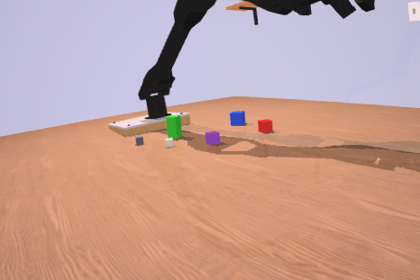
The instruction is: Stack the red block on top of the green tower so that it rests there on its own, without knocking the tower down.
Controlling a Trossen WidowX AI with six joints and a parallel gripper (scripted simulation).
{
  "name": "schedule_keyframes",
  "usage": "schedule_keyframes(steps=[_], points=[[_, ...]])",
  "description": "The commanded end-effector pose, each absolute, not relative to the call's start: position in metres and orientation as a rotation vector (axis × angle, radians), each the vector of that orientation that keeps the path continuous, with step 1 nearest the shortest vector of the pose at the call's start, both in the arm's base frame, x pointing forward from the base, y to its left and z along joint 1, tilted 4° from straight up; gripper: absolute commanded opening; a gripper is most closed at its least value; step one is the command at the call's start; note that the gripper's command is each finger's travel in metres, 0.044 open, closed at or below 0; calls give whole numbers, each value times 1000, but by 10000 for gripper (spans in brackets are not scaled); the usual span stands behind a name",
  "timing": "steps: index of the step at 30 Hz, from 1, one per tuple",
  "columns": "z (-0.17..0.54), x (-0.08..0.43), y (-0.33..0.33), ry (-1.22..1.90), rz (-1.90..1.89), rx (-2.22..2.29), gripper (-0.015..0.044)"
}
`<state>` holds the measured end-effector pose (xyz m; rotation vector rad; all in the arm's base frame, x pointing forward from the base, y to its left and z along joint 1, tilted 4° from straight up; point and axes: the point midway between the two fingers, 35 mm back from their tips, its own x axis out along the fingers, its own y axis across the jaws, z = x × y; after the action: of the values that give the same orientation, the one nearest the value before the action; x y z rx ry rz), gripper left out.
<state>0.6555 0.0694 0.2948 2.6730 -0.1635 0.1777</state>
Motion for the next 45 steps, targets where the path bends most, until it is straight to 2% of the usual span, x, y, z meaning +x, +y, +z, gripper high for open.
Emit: schedule_keyframes(steps=[1, 2, 11, 22, 31, 40, 45], points=[[294, 655, 70, -160, 168, 2664, 426], [290, 655, 70, -149, 138, 2637, 440], [219, 634, 80, 120, -284, 2124, 440], [139, 564, 85, 587, -548, 1449, 440], [95, 477, 81, 1025, -572, 914, 440], [80, 378, 73, 1478, -436, 429, 440], [80, 365, 72, 1552, -399, 357, 440]])
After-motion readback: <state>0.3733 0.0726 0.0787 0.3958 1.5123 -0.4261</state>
